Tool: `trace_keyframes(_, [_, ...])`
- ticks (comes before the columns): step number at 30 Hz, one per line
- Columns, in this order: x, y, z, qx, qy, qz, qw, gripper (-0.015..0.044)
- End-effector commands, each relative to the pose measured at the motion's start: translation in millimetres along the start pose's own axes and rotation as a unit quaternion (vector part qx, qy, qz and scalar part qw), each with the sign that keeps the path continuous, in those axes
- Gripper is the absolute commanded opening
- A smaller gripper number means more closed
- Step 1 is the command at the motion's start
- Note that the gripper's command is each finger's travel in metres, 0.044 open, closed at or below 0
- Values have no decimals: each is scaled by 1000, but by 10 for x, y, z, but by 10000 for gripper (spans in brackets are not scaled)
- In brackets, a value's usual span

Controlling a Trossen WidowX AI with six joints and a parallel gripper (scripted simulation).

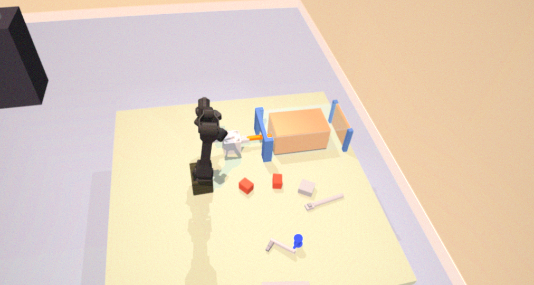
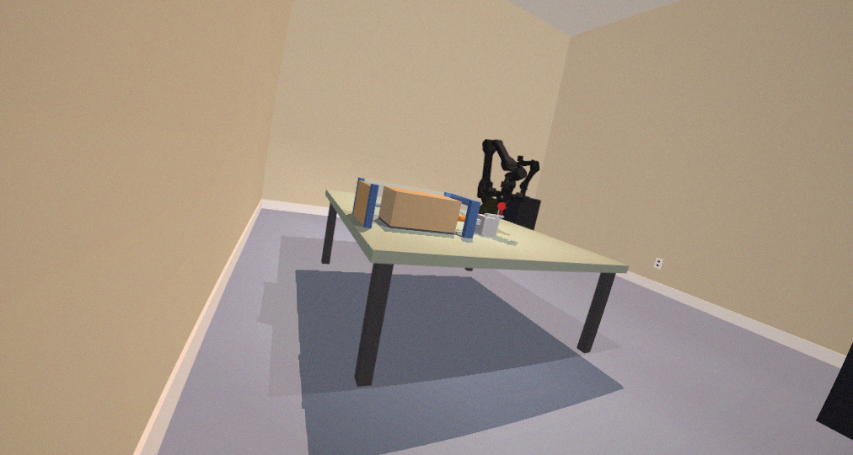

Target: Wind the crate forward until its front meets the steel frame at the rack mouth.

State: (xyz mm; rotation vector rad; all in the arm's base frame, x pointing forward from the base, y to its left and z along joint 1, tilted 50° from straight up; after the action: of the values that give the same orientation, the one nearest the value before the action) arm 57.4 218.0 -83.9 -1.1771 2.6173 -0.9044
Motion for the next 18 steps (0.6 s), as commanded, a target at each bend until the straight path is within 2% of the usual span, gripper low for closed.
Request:
trace_keyframes(1, [76, -135, -3, 16, 8, -6, 1000, 0])
trace_keyframes(18, [104, -308, -20, 17, 8, -6, 1000, 0])
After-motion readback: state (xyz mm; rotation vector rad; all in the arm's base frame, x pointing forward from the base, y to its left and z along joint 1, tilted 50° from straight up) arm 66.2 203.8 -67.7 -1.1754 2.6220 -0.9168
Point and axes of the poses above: the point midway between the two fingers, 35 mm back from their tips, its own z axis out along the fingers, its own y axis across the jaws, x = y × z, the point moved 8 cm from there along -z, back along the fingers, and after that the axes turned 1 degree about -z, right-handed, at the moved point
